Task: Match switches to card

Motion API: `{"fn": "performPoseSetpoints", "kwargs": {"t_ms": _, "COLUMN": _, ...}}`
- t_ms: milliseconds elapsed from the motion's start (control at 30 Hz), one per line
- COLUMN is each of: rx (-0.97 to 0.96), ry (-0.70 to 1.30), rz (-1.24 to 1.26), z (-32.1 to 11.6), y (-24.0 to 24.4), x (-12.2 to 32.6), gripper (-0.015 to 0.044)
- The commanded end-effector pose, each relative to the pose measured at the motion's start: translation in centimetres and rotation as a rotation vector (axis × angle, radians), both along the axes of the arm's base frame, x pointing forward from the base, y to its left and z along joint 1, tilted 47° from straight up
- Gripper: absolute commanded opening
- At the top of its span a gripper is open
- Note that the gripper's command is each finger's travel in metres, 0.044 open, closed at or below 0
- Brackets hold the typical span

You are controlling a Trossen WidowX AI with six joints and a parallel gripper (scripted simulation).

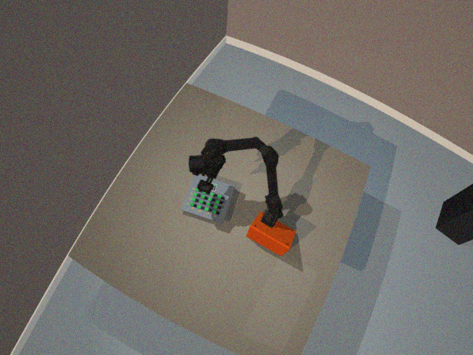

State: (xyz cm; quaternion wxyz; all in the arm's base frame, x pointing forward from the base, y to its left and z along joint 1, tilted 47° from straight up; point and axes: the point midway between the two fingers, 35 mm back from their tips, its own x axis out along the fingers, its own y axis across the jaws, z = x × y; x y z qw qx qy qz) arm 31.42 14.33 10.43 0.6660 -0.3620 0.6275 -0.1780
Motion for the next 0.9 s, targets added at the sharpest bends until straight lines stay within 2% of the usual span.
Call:
{"fn": "performPoseSetpoints", "kwargs": {"t_ms": 0, "rx": -0.001, "ry": 0.003, "rz": 0.001, "z": -0.4, "y": 0.0, "x": 0.0, "gripper": 0.0374}}
{"fn": "performPoseSetpoints", "kwargs": {"t_ms": 133, "rx": -0.02, "ry": 0.055, "rz": 0.02, "z": -8.5, "y": -0.1, "x": 0.0, "gripper": 0.0269}}
{"fn": "performPoseSetpoints", "kwargs": {"t_ms": 233, "rx": -0.03, "ry": 0.081, "rz": 0.03, "z": -12.4, "y": -0.6, "x": -0.6, "gripper": 0.019}}
{"fn": "performPoseSetpoints", "kwargs": {"t_ms": 467, "rx": -0.031, "ry": 0.084, "rz": 0.03, "z": -12.7, "y": -0.7, "x": -0.6, "gripper": 0.0006}}
{"fn": "performPoseSetpoints", "kwargs": {"t_ms": 667, "rx": -0.025, "ry": 0.067, "rz": 0.048, "z": -15.0, "y": -3.1, "x": -0.3, "gripper": 0.0}}
{"fn": "performPoseSetpoints", "kwargs": {"t_ms": 867, "rx": -0.025, "ry": 0.066, "rz": 0.049, "z": -15.5, "y": -3.6, "x": -0.3, "gripper": 0.0}}
